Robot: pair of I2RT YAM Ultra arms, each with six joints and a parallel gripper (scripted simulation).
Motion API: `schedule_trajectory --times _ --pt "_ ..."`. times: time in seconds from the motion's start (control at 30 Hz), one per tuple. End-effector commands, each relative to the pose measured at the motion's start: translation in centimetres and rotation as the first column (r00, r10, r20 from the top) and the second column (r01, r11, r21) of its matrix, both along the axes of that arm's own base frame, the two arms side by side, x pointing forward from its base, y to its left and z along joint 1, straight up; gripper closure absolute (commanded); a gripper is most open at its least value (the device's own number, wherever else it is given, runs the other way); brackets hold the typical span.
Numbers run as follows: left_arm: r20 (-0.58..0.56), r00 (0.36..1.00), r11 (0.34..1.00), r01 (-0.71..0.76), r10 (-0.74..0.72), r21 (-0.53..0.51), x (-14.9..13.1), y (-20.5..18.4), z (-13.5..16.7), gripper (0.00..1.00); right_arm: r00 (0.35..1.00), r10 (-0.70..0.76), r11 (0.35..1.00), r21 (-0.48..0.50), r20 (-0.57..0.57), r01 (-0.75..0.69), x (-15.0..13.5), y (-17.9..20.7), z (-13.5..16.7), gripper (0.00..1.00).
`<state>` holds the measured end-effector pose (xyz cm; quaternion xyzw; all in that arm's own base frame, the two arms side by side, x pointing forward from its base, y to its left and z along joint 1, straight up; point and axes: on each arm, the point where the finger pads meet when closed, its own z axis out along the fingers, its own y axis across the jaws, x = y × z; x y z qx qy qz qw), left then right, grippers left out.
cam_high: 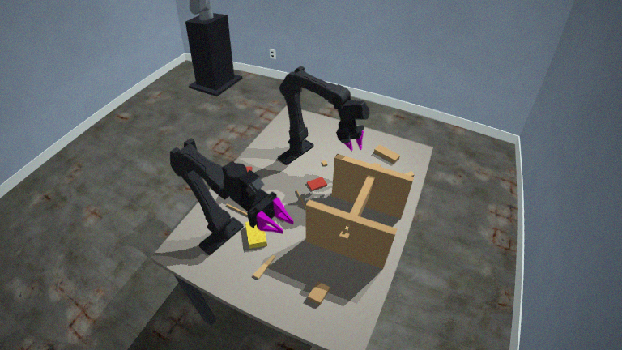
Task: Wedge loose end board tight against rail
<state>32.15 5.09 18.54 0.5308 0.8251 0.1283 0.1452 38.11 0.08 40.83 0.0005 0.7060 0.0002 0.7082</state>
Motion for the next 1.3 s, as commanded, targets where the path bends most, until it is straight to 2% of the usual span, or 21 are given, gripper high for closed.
schedule_trajectory --times 0.0,0.2,0.23,0.27,0.33,0.37,0.5,0.63,0.7,0.9,0.93,0.97,1.17,1.27 --pt "-0.209 0.964 0.985 0.17 -0.165 0.011 -3.8 0.2 -1.3 0.58 1.0 0.005 1.0 -0.004 0.027 -0.004 -0.2 0.3 1.6 0.59" --pt "-0.388 0.854 0.935 0.35 -0.347 -0.065 -7.6 0.2 -2.0 0.58 1.0 0.005 1.0 -0.004 0.027 -0.004 -0.2 0.3 1.6 0.59" --pt "-0.413 0.829 0.922 0.38 -0.376 -0.076 -6.5 -0.1 -3.5 0.58 1.0 0.005 1.0 -0.004 0.027 -0.004 -0.2 0.3 1.6 0.59" --pt "-0.369 0.862 0.932 0.361 -0.348 -0.036 -3.8 0.2 -4.6 0.58 1.0 0.005 1.0 -0.004 0.027 -0.004 -0.2 0.3 1.6 0.59" --pt "-0.369 0.862 0.932 0.361 -0.348 -0.036 -3.8 0.2 -4.6 0.58 1.0 0.005 1.0 -0.004 0.027 -0.004 -0.2 0.3 1.6 0.59" --pt "-0.325 0.902 0.956 0.293 -0.286 -0.028 -3.4 0.9 -5.4 0.58 1.0 0.005 1.0 -0.004 0.027 -0.004 -0.2 0.3 1.6 0.59" --pt "-0.286 0.91 0.95 0.311 -0.301 -0.009 -3.2 0.6 -7.1 0.58 1.0 0.005 1.0 -0.004 0.027 -0.004 -0.2 0.3 1.6 0.59" --pt "-0.323 0.898 0.952 0.306 -0.3 -0.033 -3.5 0.7 -11.4 0.58 1.0 0.005 1.0 -0.004 0.027 -0.004 -0.2 0.3 1.6 0.59" --pt "-0.266 0.918 0.952 0.305 -0.295 -0.003 -3.4 0.8 -10.5 0.58 1.0 0.005 1.0 -0.004 0.027 -0.004 -0.2 0.3 1.6 0.59" --pt "-0.282 0.914 0.954 0.301 -0.293 -0.016 -3.9 0.7 -10.5 0.58 1.0 0.005 1.0 -0.004 0.027 -0.004 -0.2 0.3 1.6 0.59" --pt "-0.39 0.868 0.95 0.301 -0.308 -0.081 -6.1 0.0 -12.8 0.58 1.0 0.005 1.0 -0.004 0.027 -0.004 -0.2 0.3 1.6 0.59" --pt "-0.406 0.862 0.952 0.292 -0.303 -0.091 -6.6 0.2 -13.1 0.58 1.0 0.005 1.0 -0.004 0.027 -0.004 -0.2 0.3 1.6 0.59" --pt "-0.349 0.886 0.951 0.304 -0.305 -0.057 -5.1 0.2 -11.5 0.58 1.0 0.005 1.0 -0.004 0.027 -0.004 -0.2 0.3 1.6 0.59" --pt "-0.353 0.885 0.951 0.304 -0.305 -0.059 -5.2 0.2 -11.5 0.58 1.0 0.005 1.0 -0.004 0.027 -0.004 -0.2 0.3 1.6 0.59"
